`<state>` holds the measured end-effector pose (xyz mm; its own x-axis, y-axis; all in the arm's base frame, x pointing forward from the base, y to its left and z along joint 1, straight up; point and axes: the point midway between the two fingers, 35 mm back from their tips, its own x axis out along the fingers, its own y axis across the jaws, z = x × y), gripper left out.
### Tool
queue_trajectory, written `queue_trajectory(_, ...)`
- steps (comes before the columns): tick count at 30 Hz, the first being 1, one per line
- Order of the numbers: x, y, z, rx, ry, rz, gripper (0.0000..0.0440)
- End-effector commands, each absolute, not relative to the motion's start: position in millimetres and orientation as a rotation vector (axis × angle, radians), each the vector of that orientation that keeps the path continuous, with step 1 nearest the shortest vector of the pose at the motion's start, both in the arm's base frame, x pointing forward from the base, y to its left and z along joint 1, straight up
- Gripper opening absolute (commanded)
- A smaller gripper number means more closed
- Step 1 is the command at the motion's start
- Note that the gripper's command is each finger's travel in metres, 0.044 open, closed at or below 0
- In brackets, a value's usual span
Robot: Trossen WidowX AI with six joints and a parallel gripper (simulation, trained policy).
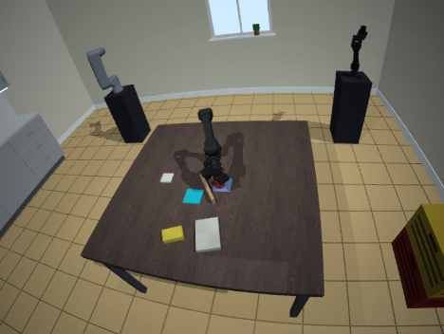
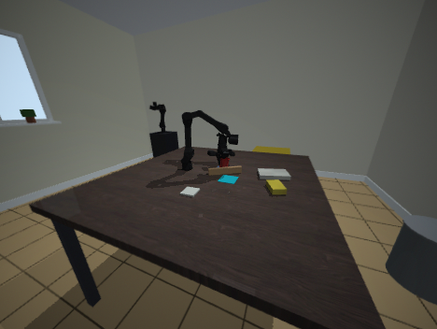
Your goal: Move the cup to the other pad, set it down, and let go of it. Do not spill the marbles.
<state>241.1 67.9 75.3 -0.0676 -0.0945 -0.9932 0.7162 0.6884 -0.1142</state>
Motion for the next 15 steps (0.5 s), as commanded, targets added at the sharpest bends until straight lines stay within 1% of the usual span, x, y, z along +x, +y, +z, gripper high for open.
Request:
queue_trajectory(1, 246, 67, 86, 0.576, 1.477, -0.722, 0.0000)
queue_trajectory(15, 266, 52, 129, 0.720, 1.375, -0.745, 0.0000)
